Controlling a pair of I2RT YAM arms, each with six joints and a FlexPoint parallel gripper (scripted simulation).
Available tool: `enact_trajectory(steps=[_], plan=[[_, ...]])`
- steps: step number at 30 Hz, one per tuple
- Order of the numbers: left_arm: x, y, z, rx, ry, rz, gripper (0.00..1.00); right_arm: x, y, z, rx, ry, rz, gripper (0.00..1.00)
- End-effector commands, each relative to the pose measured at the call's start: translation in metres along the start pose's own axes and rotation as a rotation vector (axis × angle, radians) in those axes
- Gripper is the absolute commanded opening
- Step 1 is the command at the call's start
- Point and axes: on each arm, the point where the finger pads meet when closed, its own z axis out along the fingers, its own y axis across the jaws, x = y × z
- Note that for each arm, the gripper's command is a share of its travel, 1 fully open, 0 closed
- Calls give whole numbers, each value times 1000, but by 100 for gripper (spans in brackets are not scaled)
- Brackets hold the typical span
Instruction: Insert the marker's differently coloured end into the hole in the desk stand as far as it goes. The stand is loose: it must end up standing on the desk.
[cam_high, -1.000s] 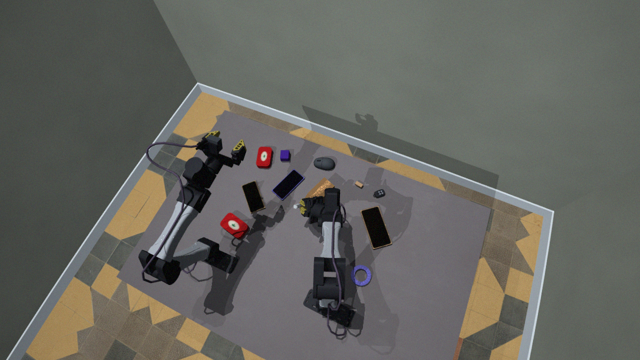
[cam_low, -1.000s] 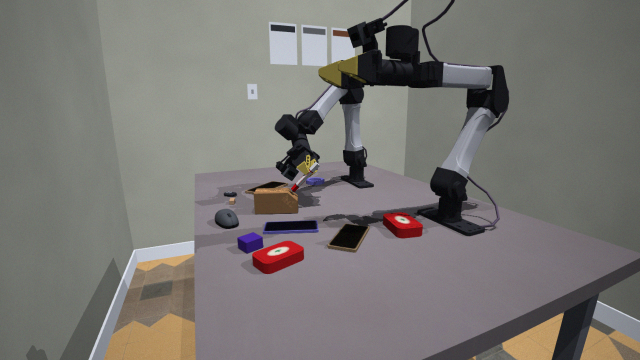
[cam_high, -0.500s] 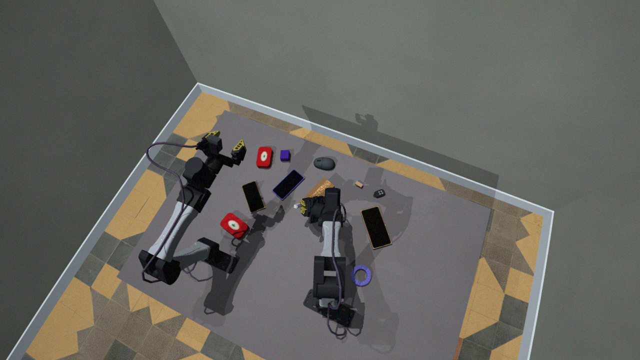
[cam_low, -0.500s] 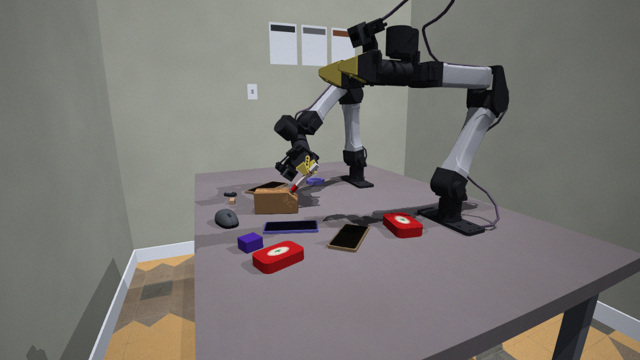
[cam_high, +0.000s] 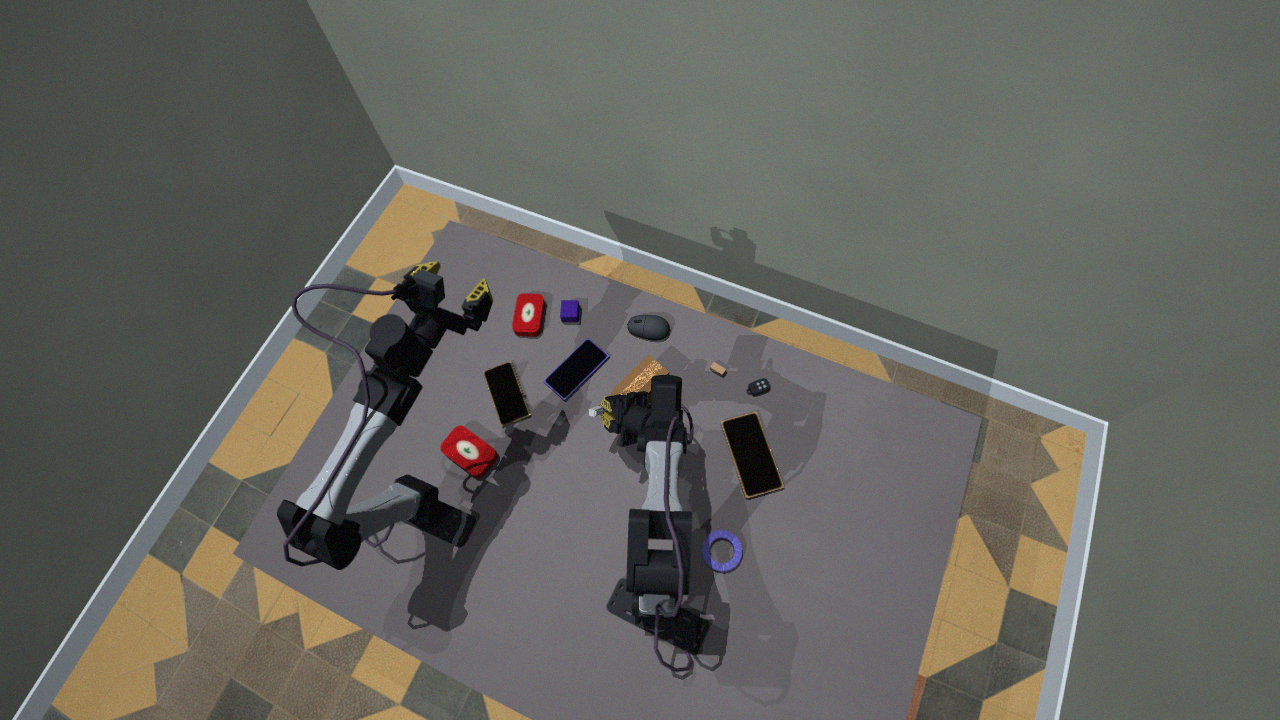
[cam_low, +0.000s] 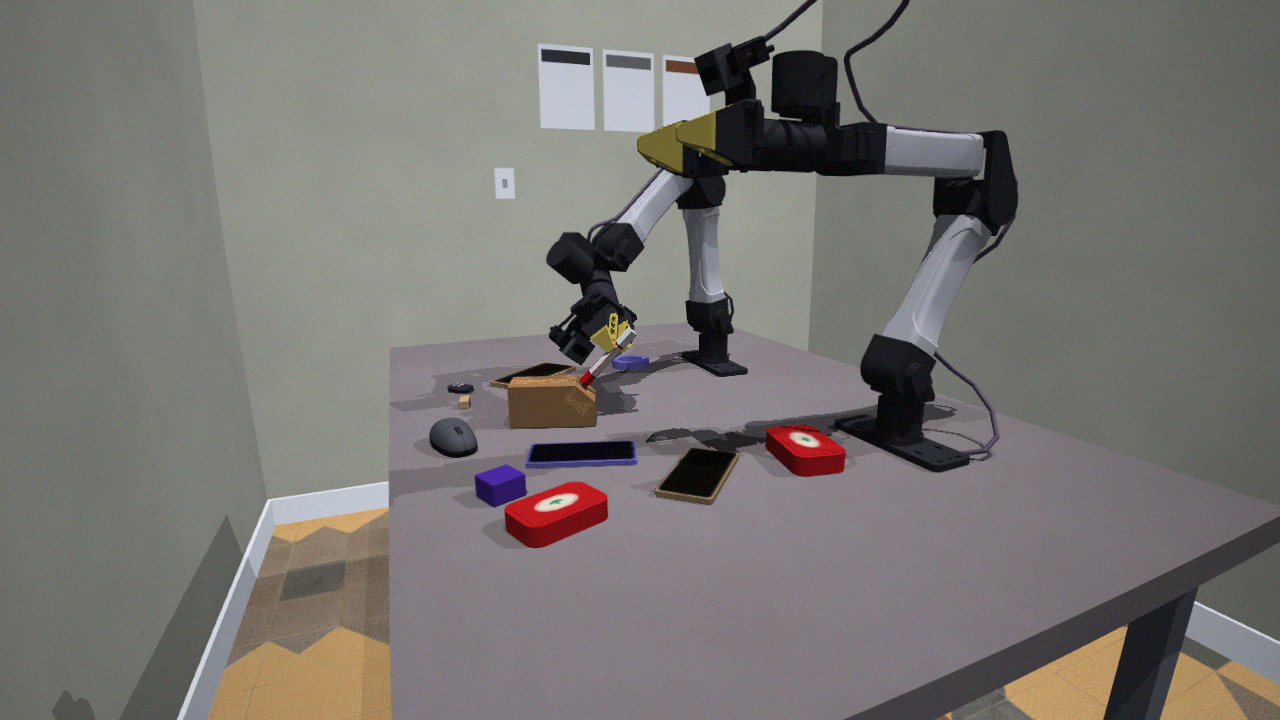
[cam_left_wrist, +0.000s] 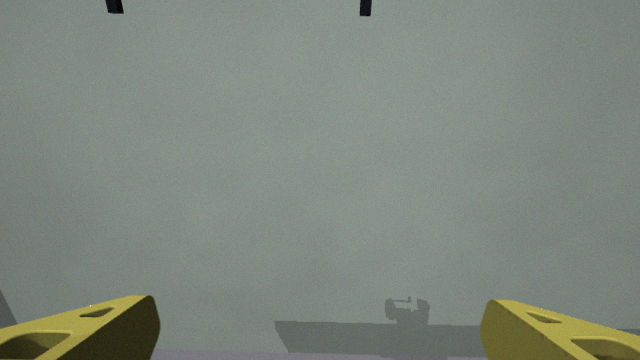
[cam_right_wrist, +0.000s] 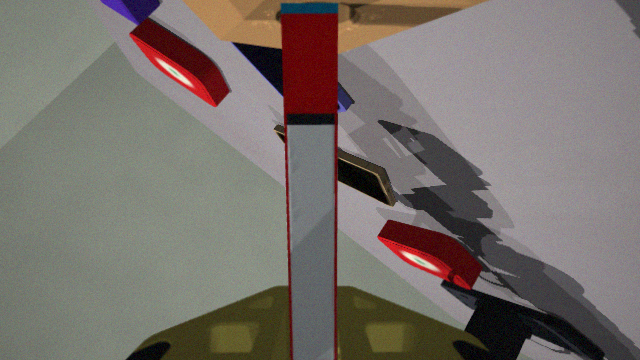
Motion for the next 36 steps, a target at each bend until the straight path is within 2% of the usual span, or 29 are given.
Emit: enact_trajectory(steps=[1,15,16,36], plan=[[-31,3,-6,-7,-86,-5,100,7,18,-5,-34,8,-37,0],[-31,3,-6,-7,-86,-5,100,-6,14,-3,-28,2,-24,0],[-31,3,-6,-7,-86,-5,100,2,18,-4,-35,9,-46,0],[-31,3,-6,-7,-86,-5,100,0,19,-4,-38,19,-40,0]])
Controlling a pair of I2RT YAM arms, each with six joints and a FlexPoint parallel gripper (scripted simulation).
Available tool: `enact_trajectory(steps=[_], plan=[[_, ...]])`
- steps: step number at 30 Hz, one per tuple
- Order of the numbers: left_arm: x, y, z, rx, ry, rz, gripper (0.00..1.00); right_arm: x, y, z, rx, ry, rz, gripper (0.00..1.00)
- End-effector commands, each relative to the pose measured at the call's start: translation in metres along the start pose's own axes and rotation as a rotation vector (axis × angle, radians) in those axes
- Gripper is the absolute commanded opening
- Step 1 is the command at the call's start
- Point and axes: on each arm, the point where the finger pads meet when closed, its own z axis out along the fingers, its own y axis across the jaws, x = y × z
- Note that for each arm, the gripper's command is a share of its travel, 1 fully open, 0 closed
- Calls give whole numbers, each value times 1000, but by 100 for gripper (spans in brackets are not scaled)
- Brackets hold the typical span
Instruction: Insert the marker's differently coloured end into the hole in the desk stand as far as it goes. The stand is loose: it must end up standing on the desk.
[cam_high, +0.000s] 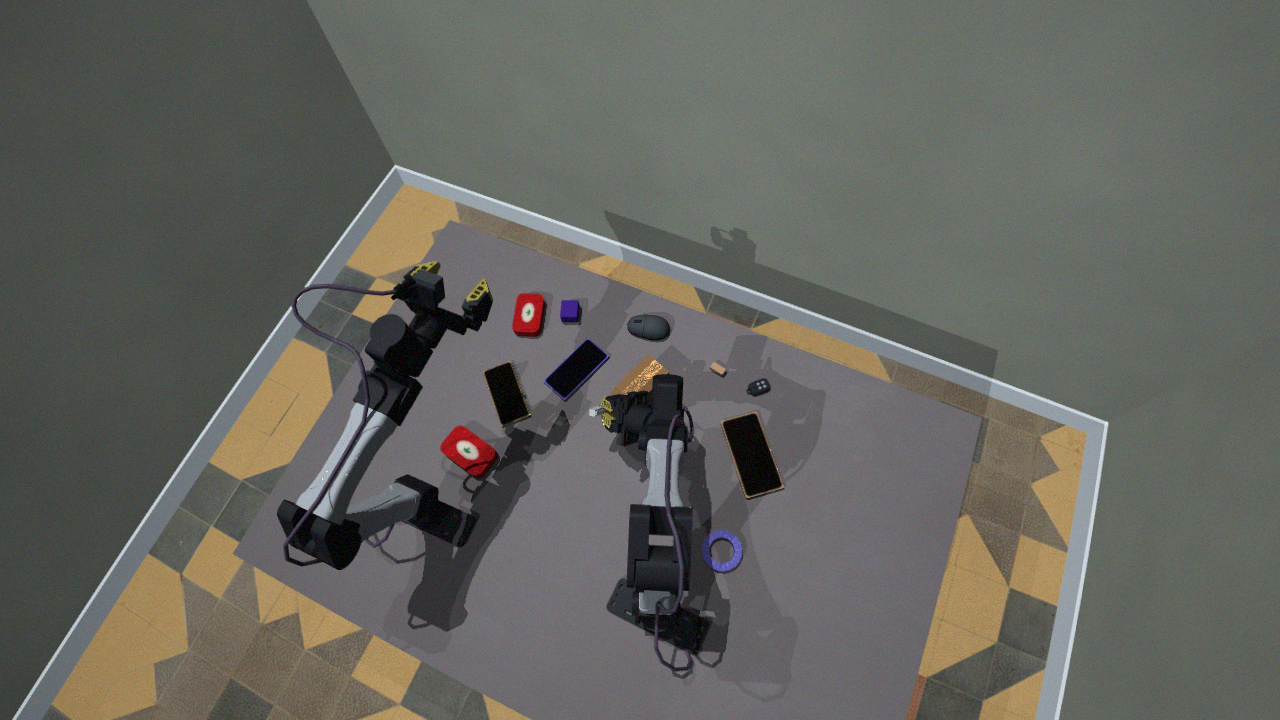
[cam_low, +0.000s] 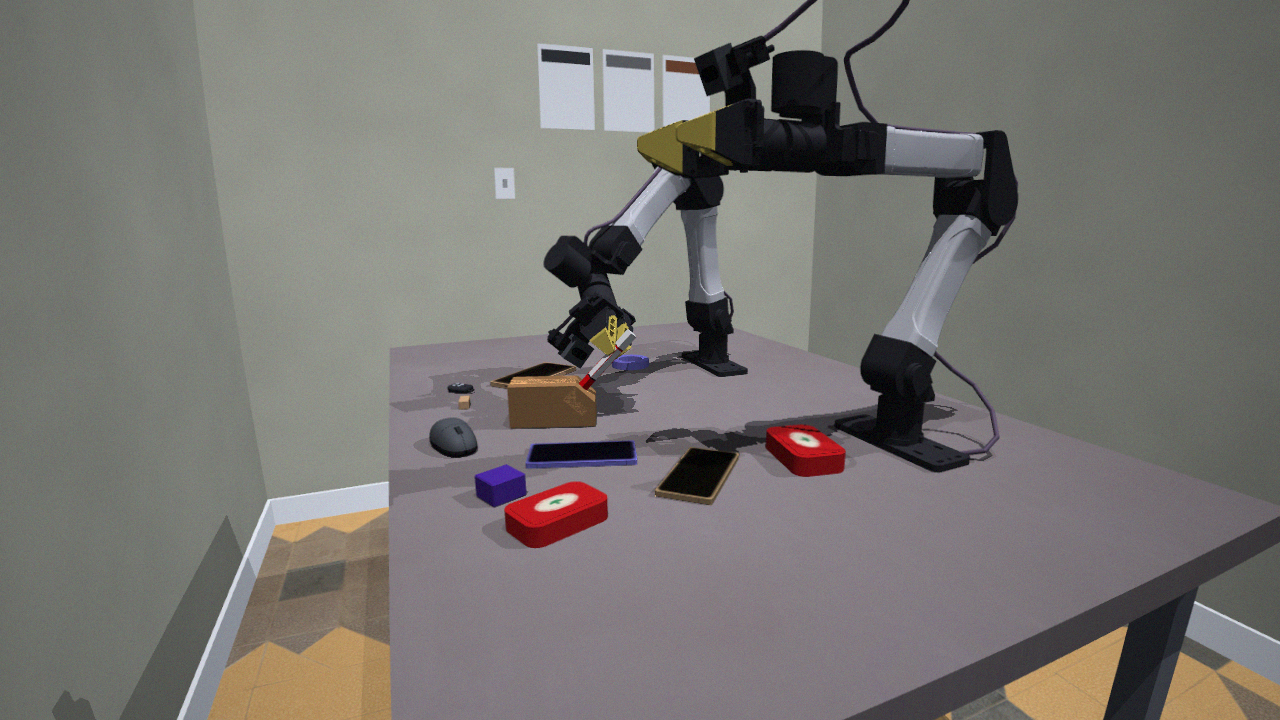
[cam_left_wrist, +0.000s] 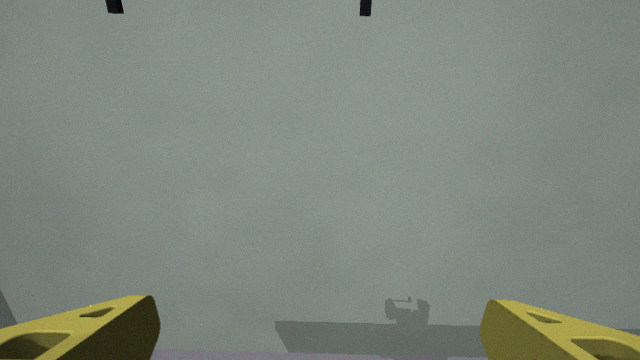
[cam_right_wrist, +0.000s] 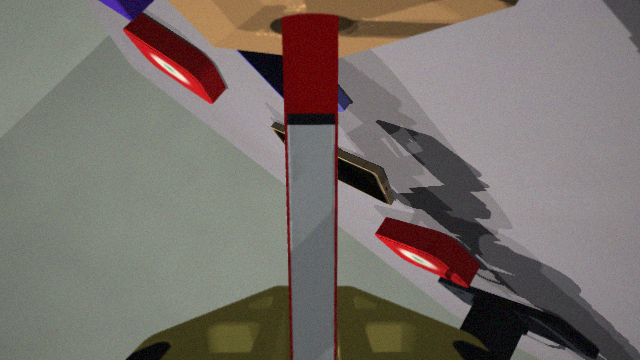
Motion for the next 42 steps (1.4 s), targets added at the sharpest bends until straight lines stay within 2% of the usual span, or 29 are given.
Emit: enact_trajectory(steps=[1,2,11,13,15,16,31,33,42], plan=[[-31,3,-6,-7,-86,-5,100,3,20,-6,-43,-1,-38,0],[-31,3,-6,-7,-86,-5,100,1,11,-2,-23,8,-29,0],[-31,3,-6,-7,-86,-5,100,1,20,-7,-41,-9,-30,0],[-31,3,-6,-7,-86,-5,100,-8,17,-3,-37,-12,-36,0],[-31,3,-6,-7,-86,-5,100,7,18,-3,-29,6,-36,0],[-31,3,-6,-7,-86,-5,100,-7,17,-2,-35,-2,-28,0],[-31,3,-6,-7,-86,-5,100,-25,17,4,-37,2,-39,0],[-31,3,-6,-7,-86,-5,100,-13,20,-3,-37,-4,-27,0],[-31,3,-6,-7,-86,-5,100,-23,18,4,-35,-2,-44,0]])
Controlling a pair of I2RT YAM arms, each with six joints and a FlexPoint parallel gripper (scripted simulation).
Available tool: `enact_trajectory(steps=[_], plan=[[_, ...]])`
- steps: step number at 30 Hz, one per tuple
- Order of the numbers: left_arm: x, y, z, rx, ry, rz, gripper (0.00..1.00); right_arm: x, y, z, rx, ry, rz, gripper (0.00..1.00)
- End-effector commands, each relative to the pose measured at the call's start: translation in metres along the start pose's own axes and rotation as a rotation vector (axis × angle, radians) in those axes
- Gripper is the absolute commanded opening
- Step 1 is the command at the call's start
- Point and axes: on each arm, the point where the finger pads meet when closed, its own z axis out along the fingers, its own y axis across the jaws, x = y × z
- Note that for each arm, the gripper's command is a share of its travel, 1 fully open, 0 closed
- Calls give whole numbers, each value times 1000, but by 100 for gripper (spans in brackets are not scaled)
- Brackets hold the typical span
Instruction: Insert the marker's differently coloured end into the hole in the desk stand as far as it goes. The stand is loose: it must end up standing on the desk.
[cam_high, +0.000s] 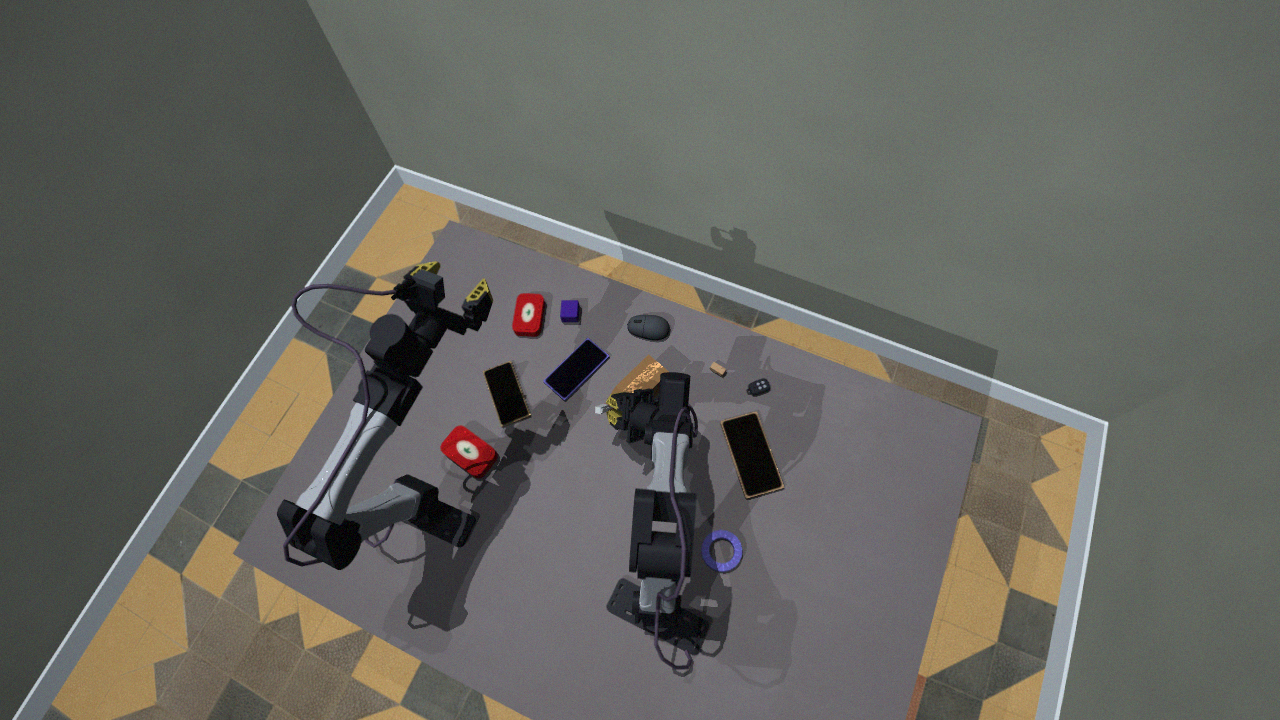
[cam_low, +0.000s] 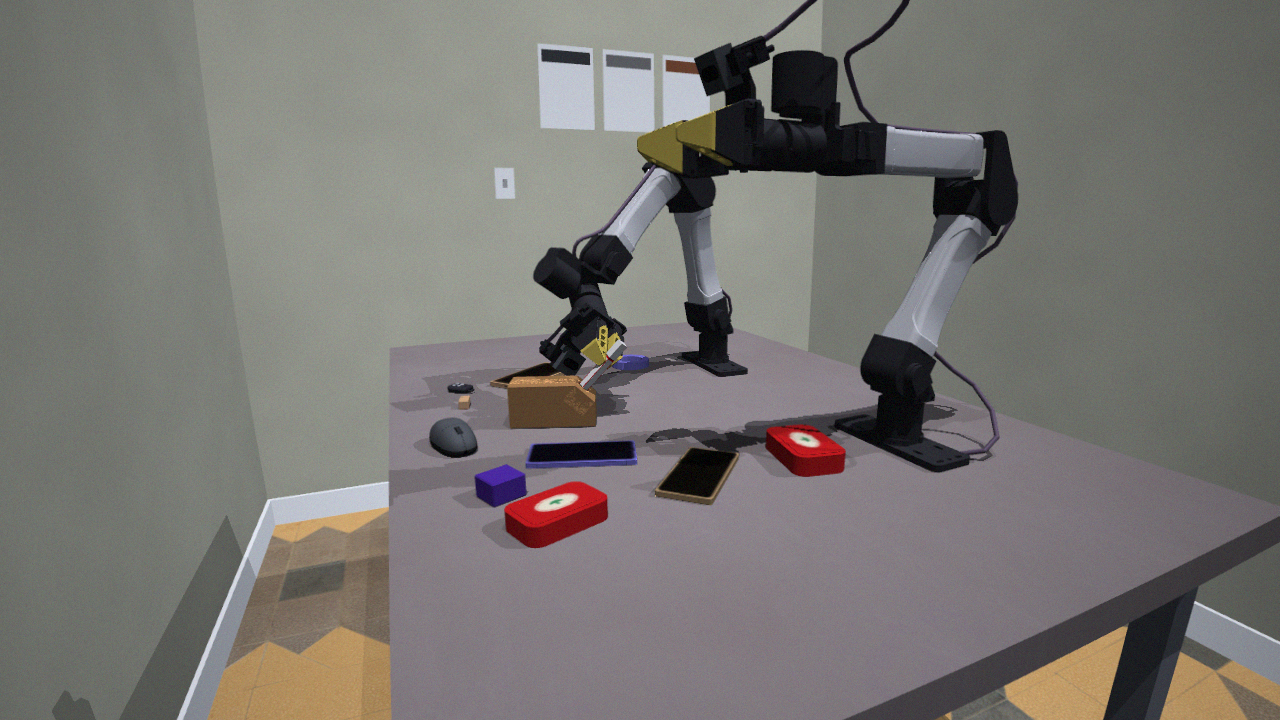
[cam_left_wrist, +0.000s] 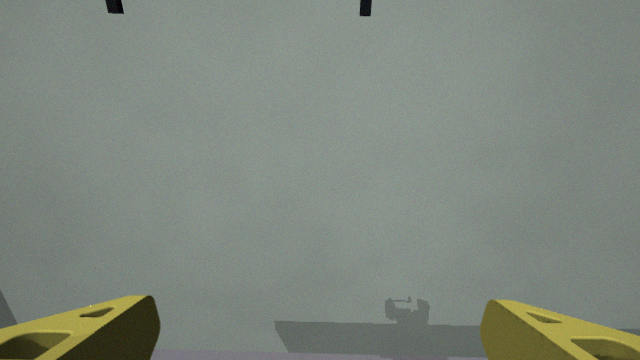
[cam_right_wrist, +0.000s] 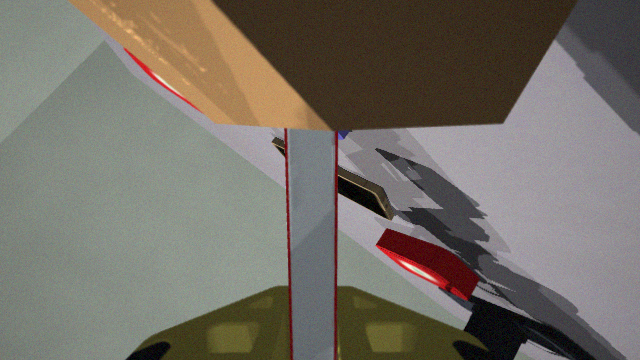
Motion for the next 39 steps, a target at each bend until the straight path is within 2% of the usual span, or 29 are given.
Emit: enact_trajectory(steps=[1,6,7,10,11,27,33,39], plan=[[-31,3,-6,-7,-86,-5,100,0,21,-5,-46,-12,-59,0],[-31,3,-6,-7,-86,-5,100,0,19,-4,-37,-11,-43,0],[-31,3,-6,-7,-86,-5,100,-15,2,0,-15,-33,-17,0],[-31,3,-6,-7,-86,-5,100,-17,-4,0,-5,-46,6,0],[-31,3,-6,-7,-86,-5,100,3,11,-4,-27,14,-34,45],[-31,3,-6,-7,-86,-5,100,2,18,-7,-40,6,-44,45],[-31,3,-6,-7,-86,-5,100,5,19,-22,-38,11,-48,45],[-31,3,-6,-7,-86,-5,100,10,20,-16,-35,5,-37,45]])
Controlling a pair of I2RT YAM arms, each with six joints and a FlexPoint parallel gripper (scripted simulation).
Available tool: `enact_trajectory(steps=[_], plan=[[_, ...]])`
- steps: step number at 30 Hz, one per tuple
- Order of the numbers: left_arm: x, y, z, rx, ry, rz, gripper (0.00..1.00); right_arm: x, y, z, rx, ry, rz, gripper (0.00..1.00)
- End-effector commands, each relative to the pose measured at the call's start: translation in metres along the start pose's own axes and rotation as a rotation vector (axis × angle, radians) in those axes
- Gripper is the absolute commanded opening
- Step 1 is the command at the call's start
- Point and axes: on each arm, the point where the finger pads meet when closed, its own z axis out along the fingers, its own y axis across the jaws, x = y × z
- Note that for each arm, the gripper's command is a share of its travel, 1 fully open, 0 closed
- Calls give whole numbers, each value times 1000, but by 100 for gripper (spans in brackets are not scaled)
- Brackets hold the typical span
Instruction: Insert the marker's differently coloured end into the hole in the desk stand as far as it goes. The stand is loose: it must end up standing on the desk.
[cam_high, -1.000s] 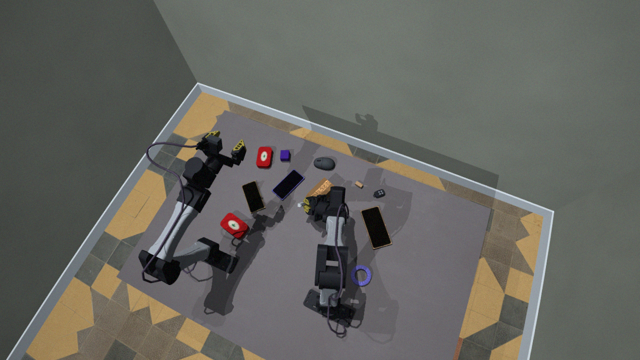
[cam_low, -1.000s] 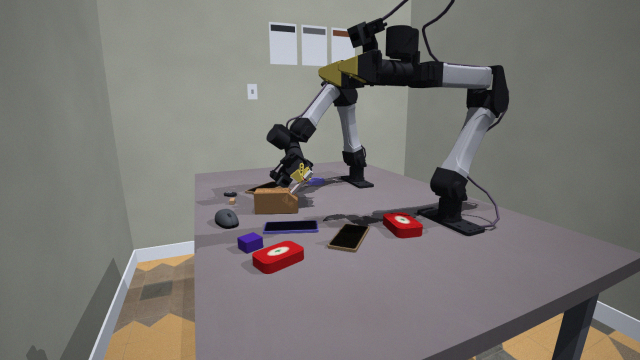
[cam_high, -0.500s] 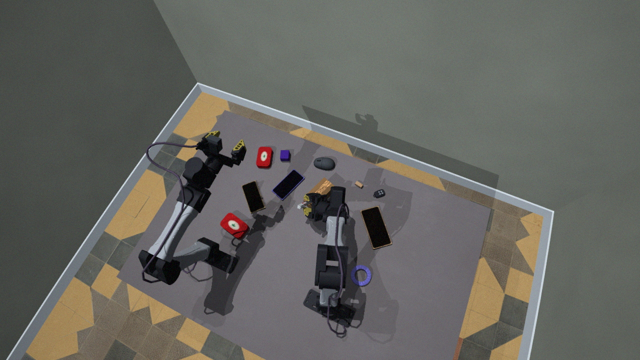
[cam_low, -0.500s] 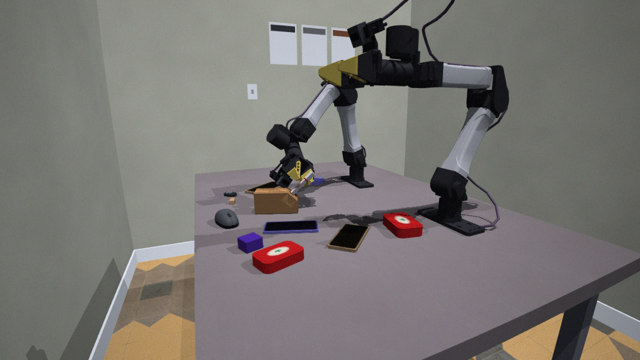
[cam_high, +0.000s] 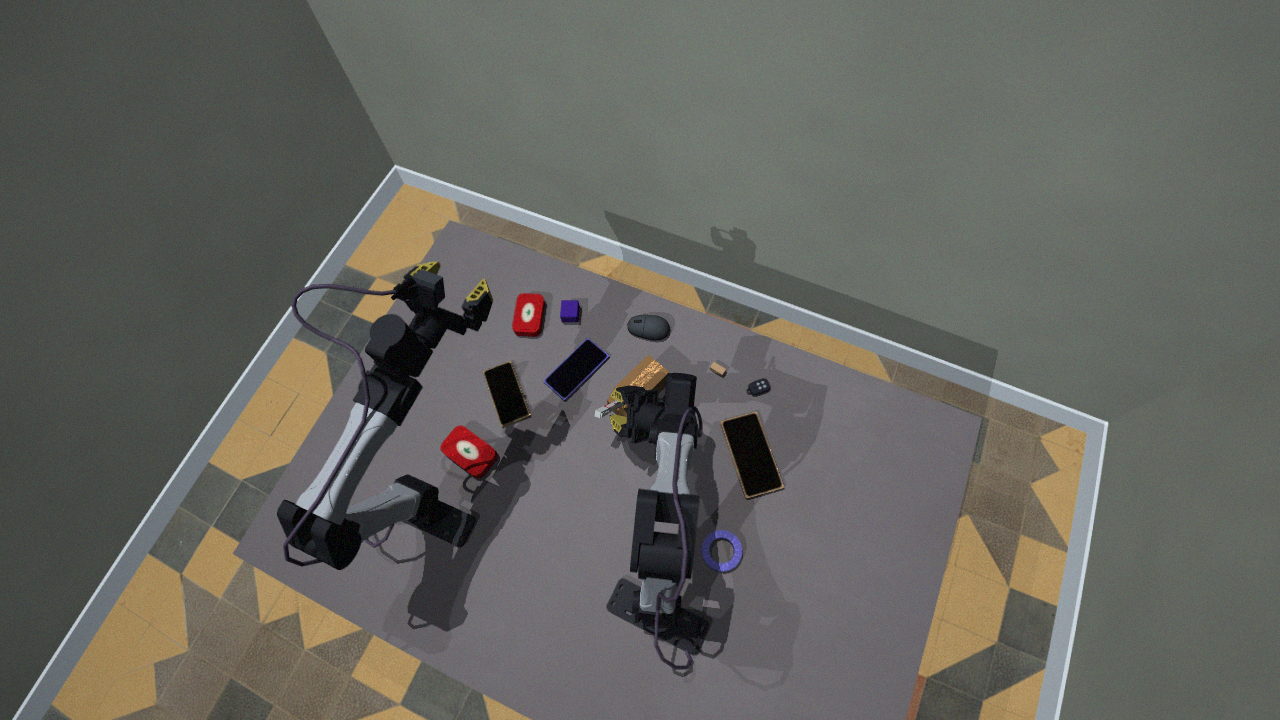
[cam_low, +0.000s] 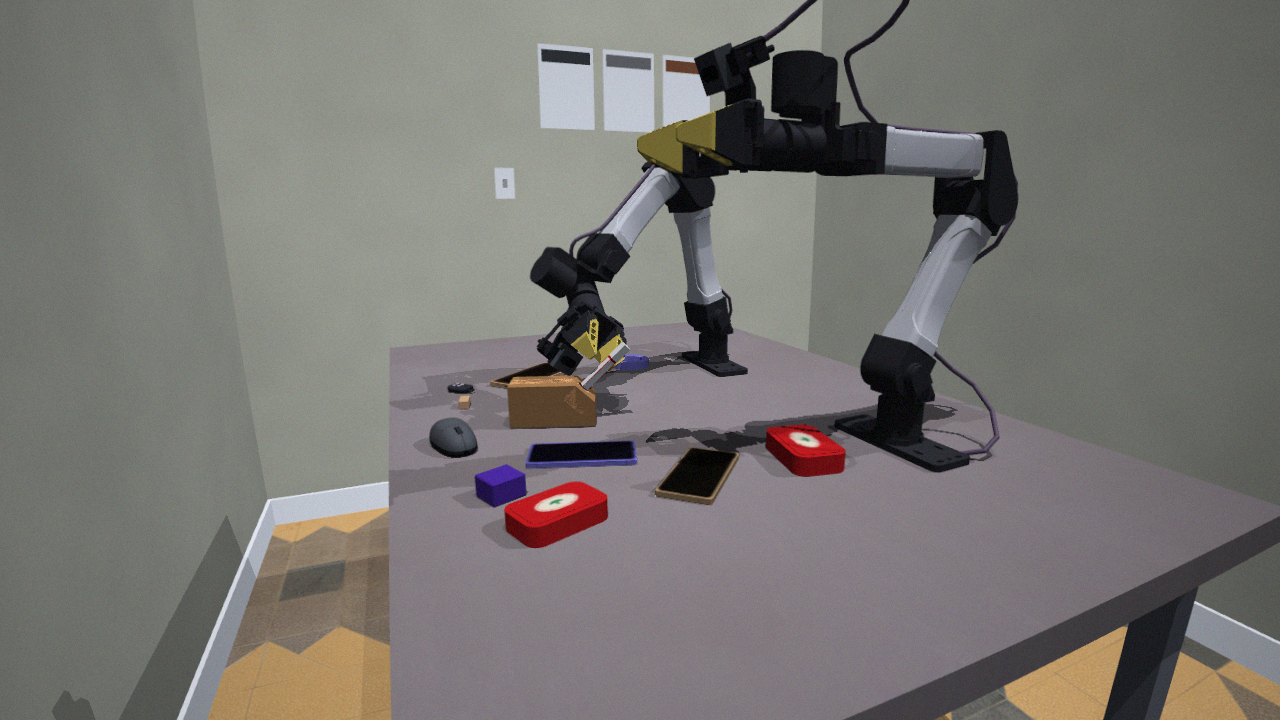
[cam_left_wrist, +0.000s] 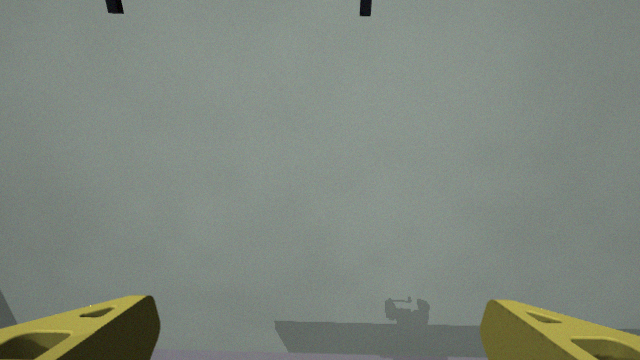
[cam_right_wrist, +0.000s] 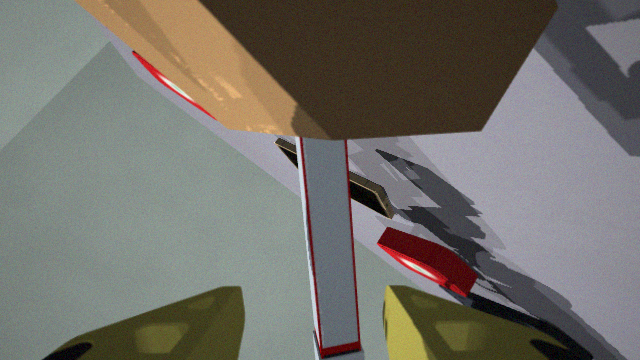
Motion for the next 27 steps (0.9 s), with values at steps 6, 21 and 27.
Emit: enact_trajectory(steps=[6,21,27], plan=[[-31,3,-6,-7,-86,-5,100,11,13,-19,-16,20,-51,45],[-31,3,-6,-7,-86,-5,100,8,16,-29,-27,9,-53,45],[-31,3,-6,-7,-86,-5,100,3,12,-29,-32,4,-51,45]])
